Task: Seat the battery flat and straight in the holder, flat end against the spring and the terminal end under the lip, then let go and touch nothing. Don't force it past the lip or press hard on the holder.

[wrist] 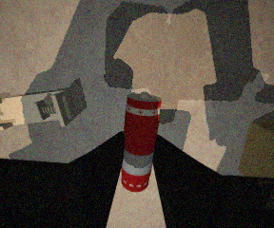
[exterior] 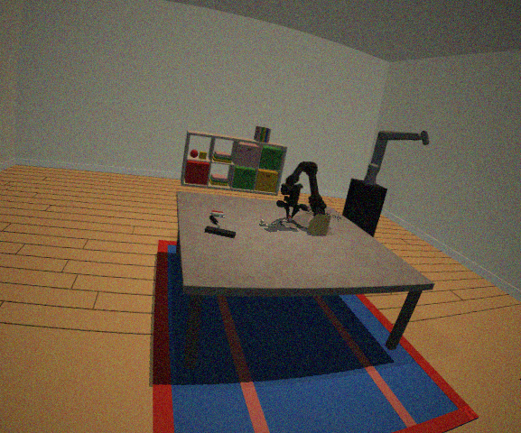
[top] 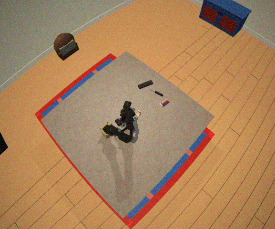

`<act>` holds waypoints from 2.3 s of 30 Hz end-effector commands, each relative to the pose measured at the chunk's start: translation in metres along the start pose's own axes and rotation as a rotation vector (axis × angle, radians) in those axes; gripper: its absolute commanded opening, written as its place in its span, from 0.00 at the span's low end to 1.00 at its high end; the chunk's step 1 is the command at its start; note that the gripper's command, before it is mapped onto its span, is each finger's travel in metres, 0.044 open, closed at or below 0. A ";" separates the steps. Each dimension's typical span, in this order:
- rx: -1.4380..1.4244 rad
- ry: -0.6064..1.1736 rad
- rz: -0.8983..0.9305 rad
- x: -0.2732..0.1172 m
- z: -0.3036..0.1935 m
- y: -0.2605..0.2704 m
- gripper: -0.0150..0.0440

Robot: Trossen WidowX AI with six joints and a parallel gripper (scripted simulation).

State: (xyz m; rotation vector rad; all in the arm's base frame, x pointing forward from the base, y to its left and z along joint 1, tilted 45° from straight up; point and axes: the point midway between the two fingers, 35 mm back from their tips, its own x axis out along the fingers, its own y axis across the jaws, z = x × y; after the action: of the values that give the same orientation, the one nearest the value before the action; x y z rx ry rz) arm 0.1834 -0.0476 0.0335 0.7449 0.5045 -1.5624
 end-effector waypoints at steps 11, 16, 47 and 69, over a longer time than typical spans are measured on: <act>-0.641 0.003 -0.004 -0.012 -0.004 0.045 0.38; -0.869 0.004 -0.003 -0.015 -0.005 0.061 0.38; -1.804 0.006 0.028 -0.018 -0.007 0.125 0.38; -1.786 -0.150 0.252 0.019 -0.007 0.131 0.38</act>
State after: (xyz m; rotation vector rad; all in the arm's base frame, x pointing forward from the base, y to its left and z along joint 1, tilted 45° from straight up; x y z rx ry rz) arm 0.3122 -0.0703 0.0286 -0.6636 1.3379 -0.4610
